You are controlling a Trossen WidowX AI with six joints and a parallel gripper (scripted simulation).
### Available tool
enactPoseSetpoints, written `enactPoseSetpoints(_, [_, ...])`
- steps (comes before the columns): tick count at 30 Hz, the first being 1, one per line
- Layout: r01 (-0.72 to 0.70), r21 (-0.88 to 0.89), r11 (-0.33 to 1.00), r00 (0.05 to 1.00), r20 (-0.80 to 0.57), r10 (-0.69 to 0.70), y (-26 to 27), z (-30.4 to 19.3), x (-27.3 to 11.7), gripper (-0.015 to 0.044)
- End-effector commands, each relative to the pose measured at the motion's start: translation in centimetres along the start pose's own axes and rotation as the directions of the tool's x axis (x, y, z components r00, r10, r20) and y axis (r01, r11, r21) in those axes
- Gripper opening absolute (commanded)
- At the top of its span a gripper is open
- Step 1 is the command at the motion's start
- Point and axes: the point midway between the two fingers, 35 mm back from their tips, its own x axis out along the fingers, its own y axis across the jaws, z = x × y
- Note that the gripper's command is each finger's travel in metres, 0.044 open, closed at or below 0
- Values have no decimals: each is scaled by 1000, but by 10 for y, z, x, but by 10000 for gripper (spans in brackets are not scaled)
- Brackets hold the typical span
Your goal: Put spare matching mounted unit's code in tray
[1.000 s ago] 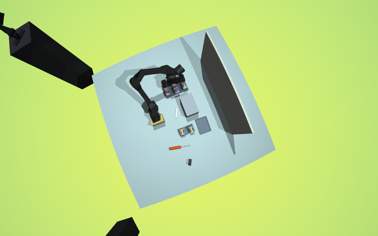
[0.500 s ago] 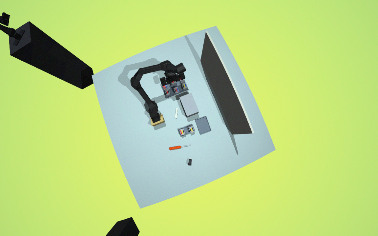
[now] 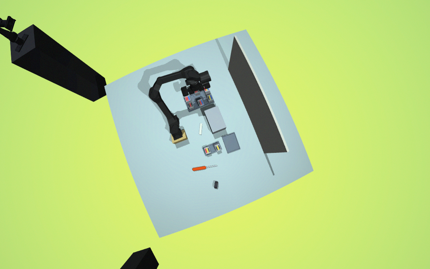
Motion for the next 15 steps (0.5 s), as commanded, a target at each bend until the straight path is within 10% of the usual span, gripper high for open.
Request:
enactPoseSetpoints(1, [10, -10, 1000, 1000, 3, -10, -2, -1, -13, 0])
enactPoseSetpoints(15, [28, 54, 998, 999, -42, -26, -43, -41, -22, 0])
